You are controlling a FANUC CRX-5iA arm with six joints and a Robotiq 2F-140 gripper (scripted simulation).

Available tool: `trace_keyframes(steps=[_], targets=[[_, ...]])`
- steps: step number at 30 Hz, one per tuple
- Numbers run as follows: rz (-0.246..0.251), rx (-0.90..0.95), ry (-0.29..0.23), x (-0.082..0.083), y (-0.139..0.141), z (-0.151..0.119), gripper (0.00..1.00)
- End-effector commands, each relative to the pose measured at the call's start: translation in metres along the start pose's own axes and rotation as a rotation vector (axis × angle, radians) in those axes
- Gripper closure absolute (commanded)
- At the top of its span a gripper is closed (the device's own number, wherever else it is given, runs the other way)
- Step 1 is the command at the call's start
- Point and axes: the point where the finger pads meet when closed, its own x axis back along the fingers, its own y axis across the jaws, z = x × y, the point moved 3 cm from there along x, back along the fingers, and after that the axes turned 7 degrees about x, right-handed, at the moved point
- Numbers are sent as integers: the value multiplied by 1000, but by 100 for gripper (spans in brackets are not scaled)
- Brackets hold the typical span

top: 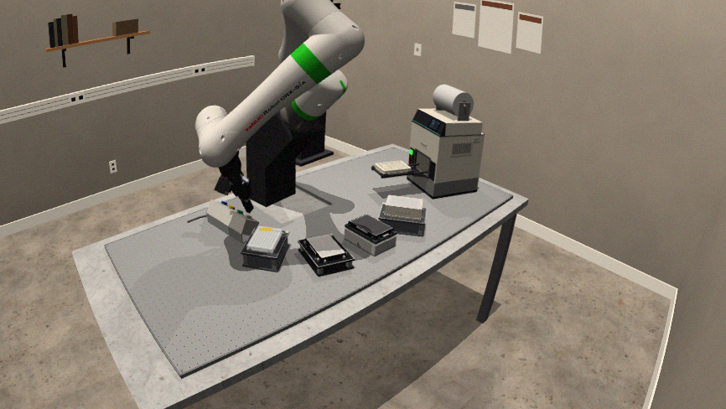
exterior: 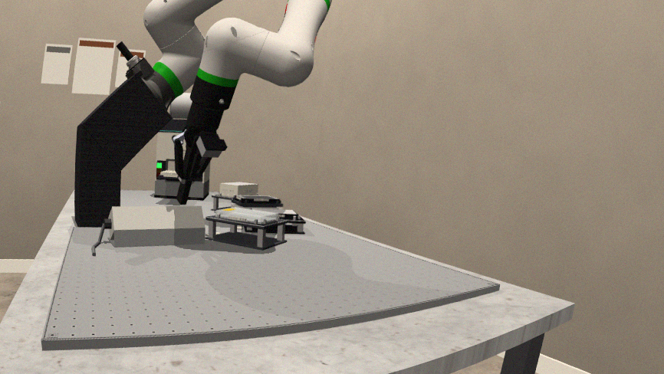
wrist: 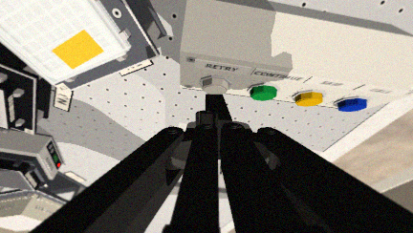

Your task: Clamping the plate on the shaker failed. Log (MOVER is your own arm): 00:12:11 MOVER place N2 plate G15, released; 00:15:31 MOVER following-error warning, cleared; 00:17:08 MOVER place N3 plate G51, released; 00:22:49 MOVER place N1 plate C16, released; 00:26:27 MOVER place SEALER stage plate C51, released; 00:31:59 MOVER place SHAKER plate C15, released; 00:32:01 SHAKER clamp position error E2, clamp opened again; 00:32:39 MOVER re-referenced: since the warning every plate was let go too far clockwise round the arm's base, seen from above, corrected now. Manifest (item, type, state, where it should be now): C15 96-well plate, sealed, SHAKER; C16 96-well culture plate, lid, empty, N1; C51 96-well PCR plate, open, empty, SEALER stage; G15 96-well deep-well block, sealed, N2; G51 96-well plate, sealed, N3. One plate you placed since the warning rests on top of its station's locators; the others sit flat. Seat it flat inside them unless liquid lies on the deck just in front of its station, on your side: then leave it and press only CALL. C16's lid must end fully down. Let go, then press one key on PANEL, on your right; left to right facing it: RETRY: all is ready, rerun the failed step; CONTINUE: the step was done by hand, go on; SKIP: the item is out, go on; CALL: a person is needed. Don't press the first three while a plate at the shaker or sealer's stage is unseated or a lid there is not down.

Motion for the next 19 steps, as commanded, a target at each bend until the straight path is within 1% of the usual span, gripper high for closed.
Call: trace_keyframes(steps=[1, 19], targets=[[-1, 0, 1, -1, 1, 2, 90], [-1, 0, 1, -6, 2, 9, 90]])
